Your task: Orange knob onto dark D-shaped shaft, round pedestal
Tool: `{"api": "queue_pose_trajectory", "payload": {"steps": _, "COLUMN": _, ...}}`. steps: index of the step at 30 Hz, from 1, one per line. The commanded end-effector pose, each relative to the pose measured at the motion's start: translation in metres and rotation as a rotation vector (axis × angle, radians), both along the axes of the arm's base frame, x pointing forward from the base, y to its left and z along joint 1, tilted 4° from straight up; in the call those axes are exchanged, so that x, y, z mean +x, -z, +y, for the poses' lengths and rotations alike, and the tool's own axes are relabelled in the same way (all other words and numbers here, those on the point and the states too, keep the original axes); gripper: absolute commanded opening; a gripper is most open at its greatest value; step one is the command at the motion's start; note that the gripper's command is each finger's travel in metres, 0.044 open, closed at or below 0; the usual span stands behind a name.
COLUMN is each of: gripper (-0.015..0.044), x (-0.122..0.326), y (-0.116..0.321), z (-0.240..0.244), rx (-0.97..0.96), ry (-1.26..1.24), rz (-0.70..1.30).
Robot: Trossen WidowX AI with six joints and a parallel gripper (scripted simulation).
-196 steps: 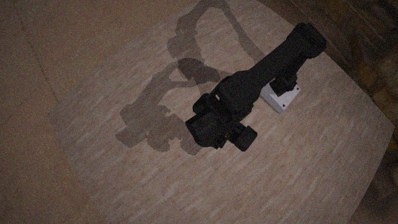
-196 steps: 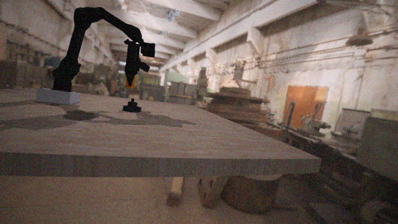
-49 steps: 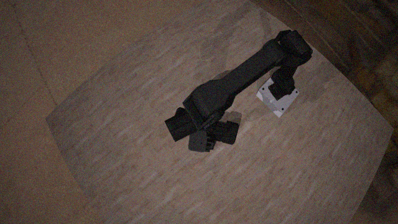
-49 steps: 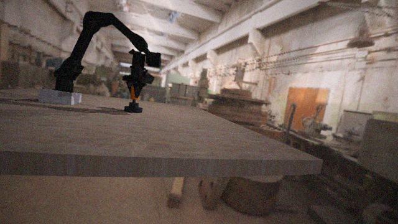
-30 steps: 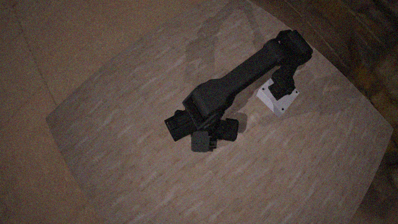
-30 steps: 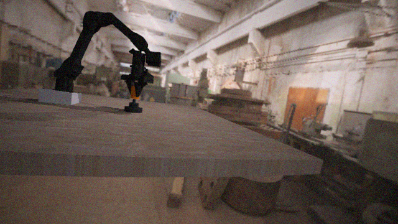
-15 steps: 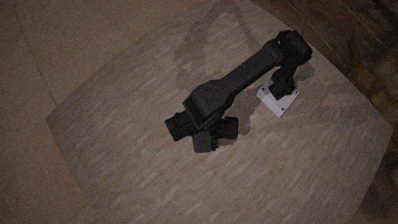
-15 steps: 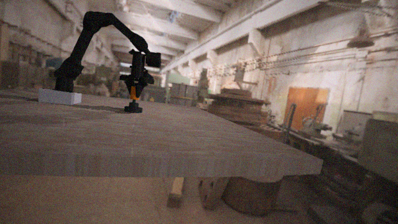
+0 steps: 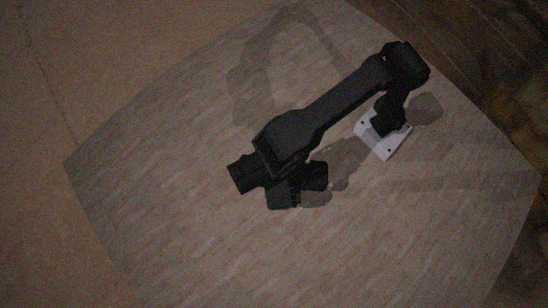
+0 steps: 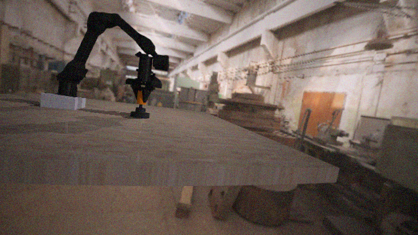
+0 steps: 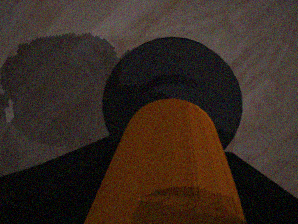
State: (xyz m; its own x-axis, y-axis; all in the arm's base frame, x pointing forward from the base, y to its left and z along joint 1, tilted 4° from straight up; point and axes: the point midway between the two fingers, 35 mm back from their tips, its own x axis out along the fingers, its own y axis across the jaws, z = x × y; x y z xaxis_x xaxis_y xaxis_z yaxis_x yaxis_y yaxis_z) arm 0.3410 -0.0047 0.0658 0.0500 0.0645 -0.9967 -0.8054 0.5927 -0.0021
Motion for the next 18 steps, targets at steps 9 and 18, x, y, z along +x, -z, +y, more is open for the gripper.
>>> {"api": "queue_pose_trajectory", "payload": {"steps": 9, "gripper": 0.0, "x": 0.0007, "y": -0.0049, "z": 0.0001, "rx": 0.001, "ry": -0.016, "rz": -0.003}}
{"api": "queue_pose_trajectory", "payload": {"steps": 18, "gripper": 0.0, "x": 0.0006, "y": -0.002, "z": 0.0001, "rx": -0.009, "ry": -0.216, "rz": -0.016}}
